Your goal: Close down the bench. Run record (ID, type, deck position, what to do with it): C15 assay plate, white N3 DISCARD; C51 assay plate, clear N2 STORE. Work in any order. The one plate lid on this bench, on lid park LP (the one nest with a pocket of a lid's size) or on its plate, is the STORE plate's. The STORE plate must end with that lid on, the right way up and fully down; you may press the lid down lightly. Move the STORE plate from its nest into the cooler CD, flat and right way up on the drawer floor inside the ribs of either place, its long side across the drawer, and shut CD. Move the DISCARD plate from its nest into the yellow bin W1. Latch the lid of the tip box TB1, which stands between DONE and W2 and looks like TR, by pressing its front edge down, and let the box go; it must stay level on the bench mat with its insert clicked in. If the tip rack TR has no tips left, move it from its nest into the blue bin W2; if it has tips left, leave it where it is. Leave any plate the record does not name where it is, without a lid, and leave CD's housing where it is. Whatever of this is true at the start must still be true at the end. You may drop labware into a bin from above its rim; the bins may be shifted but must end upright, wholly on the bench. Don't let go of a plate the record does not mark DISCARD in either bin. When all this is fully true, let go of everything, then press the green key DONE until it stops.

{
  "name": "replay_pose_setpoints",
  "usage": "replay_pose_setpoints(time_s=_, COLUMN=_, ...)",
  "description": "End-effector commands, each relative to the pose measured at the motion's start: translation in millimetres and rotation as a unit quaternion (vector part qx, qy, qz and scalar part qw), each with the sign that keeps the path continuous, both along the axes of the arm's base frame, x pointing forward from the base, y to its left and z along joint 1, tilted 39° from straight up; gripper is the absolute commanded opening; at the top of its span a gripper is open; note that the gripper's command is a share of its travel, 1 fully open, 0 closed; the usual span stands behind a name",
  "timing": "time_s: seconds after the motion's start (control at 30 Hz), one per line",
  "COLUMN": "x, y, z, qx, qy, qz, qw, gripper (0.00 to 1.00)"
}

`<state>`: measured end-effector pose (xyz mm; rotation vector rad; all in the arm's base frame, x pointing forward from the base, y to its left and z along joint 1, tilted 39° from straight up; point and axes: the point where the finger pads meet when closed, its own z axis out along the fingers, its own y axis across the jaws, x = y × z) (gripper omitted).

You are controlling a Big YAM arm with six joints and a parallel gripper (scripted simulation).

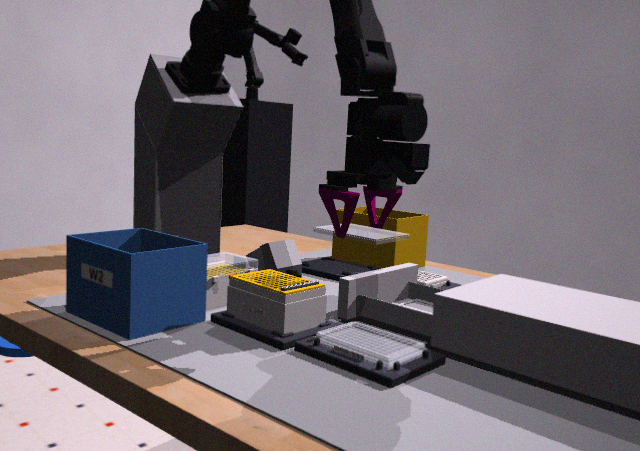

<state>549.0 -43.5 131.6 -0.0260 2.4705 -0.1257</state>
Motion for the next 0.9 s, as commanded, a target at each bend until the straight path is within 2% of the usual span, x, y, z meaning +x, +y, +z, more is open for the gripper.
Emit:
replay_pose_setpoints(time_s=0.0, x=16, y=-12, z=18.5, qx=-0.007, qy=-0.011, qz=0.002, qw=1.0, gripper=0.0)
replay_pose_setpoints(time_s=0.1, x=20, y=-18, z=31.4, qx=-0.008, qy=-0.019, qz=0.002, qw=1.0, gripper=0.0)
replay_pose_setpoints(time_s=0.17, x=23, y=-21, z=26.1, qx=-0.007, qy=-0.012, qz=0.002, qw=1.0, gripper=0.0)
replay_pose_setpoints(time_s=0.37, x=29, y=-28, z=32.2, qx=-0.007, qy=-0.012, qz=0.002, qw=1.0, gripper=0.0)
replay_pose_setpoints(time_s=0.4, x=29, y=-27, z=55.8, qx=-0.01, qy=-0.032, qz=0.004, qw=0.999, gripper=0.0)
replay_pose_setpoints(time_s=0.5, x=35, y=-36, z=38.3, qx=-0.008, qy=-0.013, qz=0.002, qw=1.0, gripper=0.0)
replay_pose_setpoints(time_s=0.63, x=41, y=-43, z=44.4, qx=-0.008, qy=-0.013, qz=0.002, qw=1.0, gripper=0.0)
replay_pose_setpoints(time_s=0.73, x=45, y=-48, z=56.5, qx=-0.009, qy=-0.02, qz=0.002, qw=1.0, gripper=0.0)
replay_pose_setpoints(time_s=0.87, x=52, y=-55, z=55.1, qx=-0.008, qy=-0.014, qz=0.002, qw=1.0, gripper=0.0)
